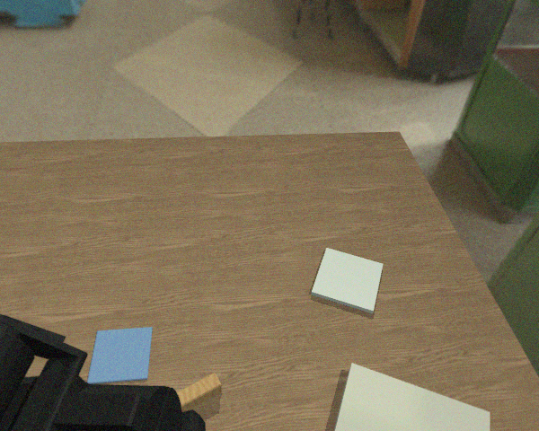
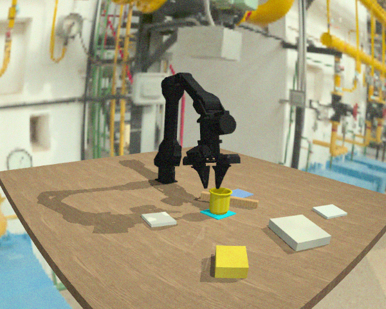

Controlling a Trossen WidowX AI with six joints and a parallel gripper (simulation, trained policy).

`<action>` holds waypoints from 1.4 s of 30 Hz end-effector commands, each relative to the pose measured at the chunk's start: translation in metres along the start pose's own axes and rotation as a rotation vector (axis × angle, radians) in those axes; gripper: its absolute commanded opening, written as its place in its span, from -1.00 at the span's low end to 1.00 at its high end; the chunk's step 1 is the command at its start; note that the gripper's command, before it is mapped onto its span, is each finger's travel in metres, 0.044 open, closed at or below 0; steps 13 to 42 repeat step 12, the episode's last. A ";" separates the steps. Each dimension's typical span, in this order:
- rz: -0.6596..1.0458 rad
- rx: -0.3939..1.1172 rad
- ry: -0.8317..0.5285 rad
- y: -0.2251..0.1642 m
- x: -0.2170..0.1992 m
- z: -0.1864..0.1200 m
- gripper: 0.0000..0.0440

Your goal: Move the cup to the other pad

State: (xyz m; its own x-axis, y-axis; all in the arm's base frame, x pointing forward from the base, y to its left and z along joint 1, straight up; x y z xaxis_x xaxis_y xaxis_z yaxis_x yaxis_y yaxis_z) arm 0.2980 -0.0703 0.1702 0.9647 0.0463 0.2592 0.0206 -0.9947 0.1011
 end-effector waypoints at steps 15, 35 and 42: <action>0.064 -0.010 0.088 0.016 0.002 -0.048 0.90; 0.064 -0.010 0.088 0.016 0.002 -0.048 0.90; 0.064 -0.010 0.088 0.016 0.002 -0.048 0.90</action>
Point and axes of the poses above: the point midway between the two fingers, 35 mm back from their tips, its own z axis out along the fingers, its own x axis across the jaws, y = z × x, the point moved 6 cm from there along -z, back along the fingers, and after that the axes turned 2 degrees about z, right-handed, at the moved point
